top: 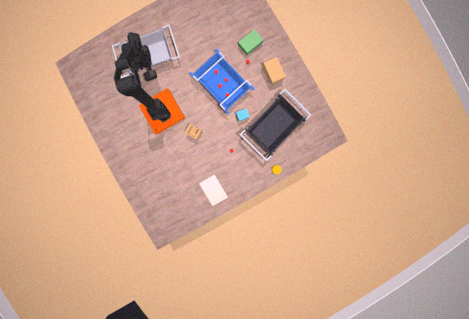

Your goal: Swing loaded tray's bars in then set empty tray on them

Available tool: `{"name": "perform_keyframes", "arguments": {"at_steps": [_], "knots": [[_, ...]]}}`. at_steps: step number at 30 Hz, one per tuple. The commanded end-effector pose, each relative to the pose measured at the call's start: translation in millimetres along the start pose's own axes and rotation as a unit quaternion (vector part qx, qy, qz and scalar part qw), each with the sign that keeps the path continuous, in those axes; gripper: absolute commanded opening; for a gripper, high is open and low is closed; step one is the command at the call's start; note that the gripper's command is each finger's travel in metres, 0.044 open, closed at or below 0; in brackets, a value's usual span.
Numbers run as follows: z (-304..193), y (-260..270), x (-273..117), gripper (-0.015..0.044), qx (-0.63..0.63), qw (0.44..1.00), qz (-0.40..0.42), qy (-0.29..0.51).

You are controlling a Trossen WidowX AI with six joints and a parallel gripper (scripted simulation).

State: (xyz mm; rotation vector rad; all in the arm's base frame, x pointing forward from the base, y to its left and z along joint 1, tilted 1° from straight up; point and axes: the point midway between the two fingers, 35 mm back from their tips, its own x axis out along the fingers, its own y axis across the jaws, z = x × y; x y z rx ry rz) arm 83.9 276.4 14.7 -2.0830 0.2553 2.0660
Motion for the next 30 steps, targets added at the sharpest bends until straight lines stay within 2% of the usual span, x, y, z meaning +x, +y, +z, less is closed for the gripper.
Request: {"name": "perform_keyframes", "arguments": {"at_steps": [1, 11, 30], "knots": [[-0.7, 1.4, 1.4, 0.0381, -0.002, 1.000, 0.002, 0.002], [-0.7, 1.4, 1.4, 0.0235, -0.002, 1.000, 0.002, 0.002], [-0.7, 1.4, 1.4, 0.0108, -0.002, 1.000, 0.002, 0.002]]}}
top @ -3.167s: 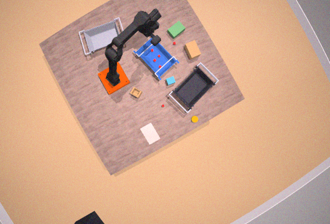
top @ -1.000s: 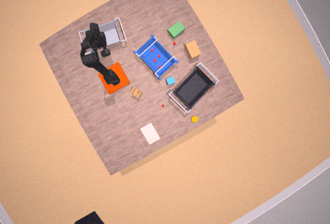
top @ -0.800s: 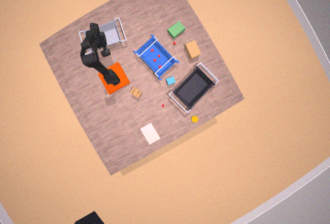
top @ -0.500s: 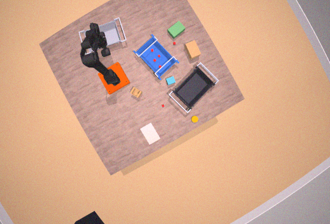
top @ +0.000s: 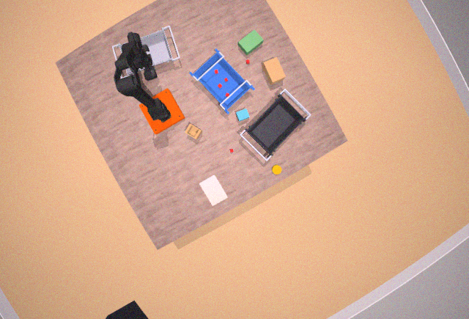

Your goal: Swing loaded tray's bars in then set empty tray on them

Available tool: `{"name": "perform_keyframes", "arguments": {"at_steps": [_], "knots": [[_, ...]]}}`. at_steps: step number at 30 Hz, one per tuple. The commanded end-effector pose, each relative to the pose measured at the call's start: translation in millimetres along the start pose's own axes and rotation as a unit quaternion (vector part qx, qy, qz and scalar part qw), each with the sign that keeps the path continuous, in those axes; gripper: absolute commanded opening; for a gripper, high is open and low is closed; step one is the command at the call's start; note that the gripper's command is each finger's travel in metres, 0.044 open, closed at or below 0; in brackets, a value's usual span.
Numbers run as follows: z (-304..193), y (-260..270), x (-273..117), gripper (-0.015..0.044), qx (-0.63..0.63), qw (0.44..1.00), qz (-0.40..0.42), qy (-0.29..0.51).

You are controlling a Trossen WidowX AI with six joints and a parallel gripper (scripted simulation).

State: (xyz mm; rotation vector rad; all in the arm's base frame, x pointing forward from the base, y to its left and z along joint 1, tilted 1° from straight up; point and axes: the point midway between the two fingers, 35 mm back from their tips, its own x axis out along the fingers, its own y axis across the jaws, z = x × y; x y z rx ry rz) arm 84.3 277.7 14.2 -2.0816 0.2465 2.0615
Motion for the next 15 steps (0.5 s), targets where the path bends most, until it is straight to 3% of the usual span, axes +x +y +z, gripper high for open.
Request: {"name": "perform_keyframes", "arguments": {"at_steps": [1, 15], "knots": [[-0.6, 2.8, 0.8, 0.0101, -0.001, 1.000, 0.006, 0.002], [-0.6, 1.9, -4.7, 0.0008, -0.001, 1.000, 0.006, 0.002]]}}
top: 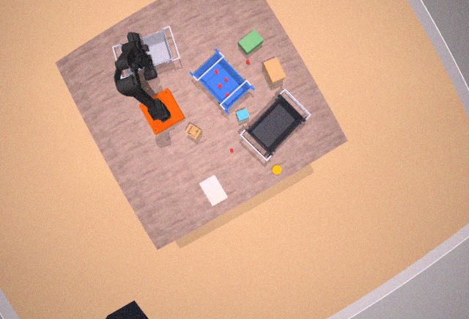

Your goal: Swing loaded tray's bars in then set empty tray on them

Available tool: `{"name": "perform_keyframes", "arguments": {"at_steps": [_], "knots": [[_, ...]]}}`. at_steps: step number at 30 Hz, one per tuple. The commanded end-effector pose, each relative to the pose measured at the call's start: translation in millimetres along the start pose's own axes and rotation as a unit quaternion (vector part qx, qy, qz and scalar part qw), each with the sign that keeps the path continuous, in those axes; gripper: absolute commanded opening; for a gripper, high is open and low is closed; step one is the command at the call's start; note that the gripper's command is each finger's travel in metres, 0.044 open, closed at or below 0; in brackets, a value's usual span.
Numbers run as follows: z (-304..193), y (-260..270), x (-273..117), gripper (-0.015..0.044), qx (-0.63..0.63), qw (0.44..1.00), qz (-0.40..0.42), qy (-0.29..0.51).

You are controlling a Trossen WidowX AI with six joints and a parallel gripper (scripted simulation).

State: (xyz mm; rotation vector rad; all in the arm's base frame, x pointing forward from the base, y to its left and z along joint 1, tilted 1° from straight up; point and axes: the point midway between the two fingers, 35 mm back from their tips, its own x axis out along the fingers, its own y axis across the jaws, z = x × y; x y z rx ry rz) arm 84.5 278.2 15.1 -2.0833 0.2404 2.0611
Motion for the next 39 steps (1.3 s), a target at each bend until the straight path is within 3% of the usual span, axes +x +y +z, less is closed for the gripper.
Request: {"name": "perform_keyframes", "arguments": {"at_steps": [1, 14, 39], "knots": [[-0.6, 1.8, -7.5, 0.0001, 0.000, 1.000, 0.007, 0.002], [-0.3, 1.8, -77.6, 0.0000, 0.000, 1.000, 0.007, 0.002], [-0.6, -8.0, -93.2, 0.0000, 0.000, 1.000, 0.007, 0.002]]}}
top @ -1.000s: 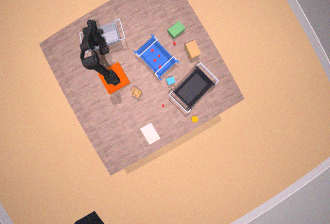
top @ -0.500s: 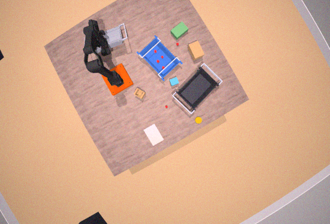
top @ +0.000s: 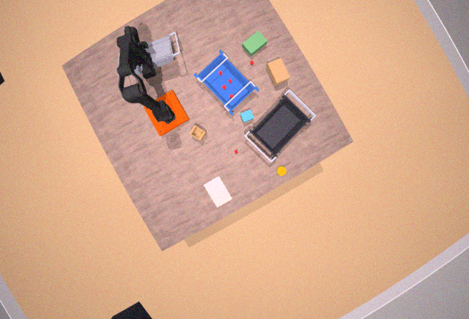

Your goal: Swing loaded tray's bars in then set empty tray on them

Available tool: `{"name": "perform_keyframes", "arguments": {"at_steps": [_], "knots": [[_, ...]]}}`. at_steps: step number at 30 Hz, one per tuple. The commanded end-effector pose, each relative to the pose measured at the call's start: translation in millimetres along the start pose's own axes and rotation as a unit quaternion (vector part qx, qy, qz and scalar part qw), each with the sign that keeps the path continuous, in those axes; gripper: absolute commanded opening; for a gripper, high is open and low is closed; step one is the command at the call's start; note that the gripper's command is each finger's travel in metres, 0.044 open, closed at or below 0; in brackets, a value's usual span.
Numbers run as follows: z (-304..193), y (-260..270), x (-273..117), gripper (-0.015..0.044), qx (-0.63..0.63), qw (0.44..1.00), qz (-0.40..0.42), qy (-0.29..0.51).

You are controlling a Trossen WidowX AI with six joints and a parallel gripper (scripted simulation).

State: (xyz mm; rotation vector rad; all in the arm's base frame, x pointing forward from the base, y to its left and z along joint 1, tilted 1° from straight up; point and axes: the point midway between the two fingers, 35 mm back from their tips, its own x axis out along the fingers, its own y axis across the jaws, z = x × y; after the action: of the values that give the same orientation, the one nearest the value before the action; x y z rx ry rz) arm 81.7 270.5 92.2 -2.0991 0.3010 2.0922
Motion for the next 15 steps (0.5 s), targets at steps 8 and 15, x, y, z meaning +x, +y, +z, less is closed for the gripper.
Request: {"name": "perform_keyframes", "arguments": {"at_steps": [8, 15], "knots": [[-1.3, -27.3, -44.5, 0.0000, 0.000, 1.000, -0.021, 0.002], [-1.6, -37.0, -68.5, 0.0000, 0.000, 1.000, -0.022, 0.002]]}}
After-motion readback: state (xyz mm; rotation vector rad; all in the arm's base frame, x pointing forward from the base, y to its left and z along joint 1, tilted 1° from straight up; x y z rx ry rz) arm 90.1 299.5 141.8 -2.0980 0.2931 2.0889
